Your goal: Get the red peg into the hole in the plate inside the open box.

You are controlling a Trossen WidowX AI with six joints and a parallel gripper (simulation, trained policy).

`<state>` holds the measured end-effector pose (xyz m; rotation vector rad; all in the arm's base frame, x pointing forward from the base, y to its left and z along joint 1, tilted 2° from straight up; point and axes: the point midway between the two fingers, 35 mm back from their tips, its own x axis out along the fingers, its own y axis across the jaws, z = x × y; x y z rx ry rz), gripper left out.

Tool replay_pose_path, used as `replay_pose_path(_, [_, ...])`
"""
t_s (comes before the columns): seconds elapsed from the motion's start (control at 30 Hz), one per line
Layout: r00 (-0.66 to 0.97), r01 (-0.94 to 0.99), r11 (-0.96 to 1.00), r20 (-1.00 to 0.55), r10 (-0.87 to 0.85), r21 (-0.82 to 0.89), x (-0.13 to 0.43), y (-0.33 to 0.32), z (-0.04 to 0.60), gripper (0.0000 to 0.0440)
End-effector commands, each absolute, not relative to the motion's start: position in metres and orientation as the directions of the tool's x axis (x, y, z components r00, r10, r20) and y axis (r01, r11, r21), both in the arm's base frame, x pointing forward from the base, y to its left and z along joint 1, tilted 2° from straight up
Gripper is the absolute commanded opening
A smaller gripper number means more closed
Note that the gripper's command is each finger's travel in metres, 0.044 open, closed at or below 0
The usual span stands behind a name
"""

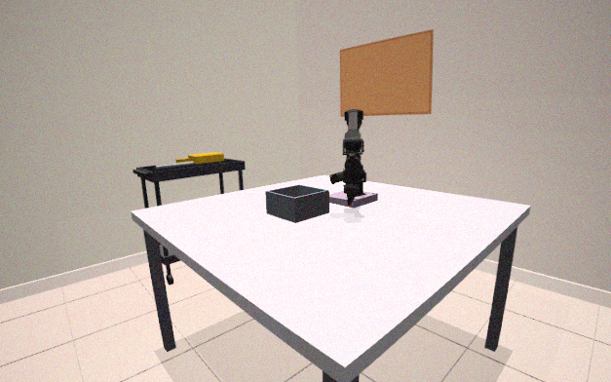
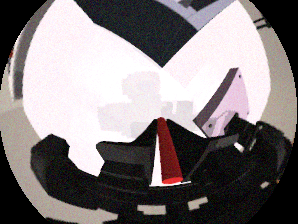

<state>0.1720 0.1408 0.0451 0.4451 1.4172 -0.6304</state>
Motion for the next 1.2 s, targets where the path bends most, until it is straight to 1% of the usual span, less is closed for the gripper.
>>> replay_pose_path(0.0, [0.066, 0.645, 0.761, -0.988, -0.139, -0.064, 0.179, 0.139, 0.06, 0.0])
replay_pose_path(0.3, [0.144, 0.69, 0.724, -0.979, -0.147, -0.007, 0.203, 0.131, 0.103, 0.0])
replay_pose_path(0.57, [0.197, 0.754, 0.656, -0.965, -0.173, 0.037, 0.23, 0.111, 0.124, 0.0])
replay_pose_path(0.87, [0.236, 0.807, 0.586, -0.949, -0.21, 0.07, 0.262, 0.081, 0.135, 0.0])
replay_pose_path(1.17, [0.251, 0.829, 0.554, -0.937, -0.242, 0.079, 0.292, 0.047, 0.132, 0.0])
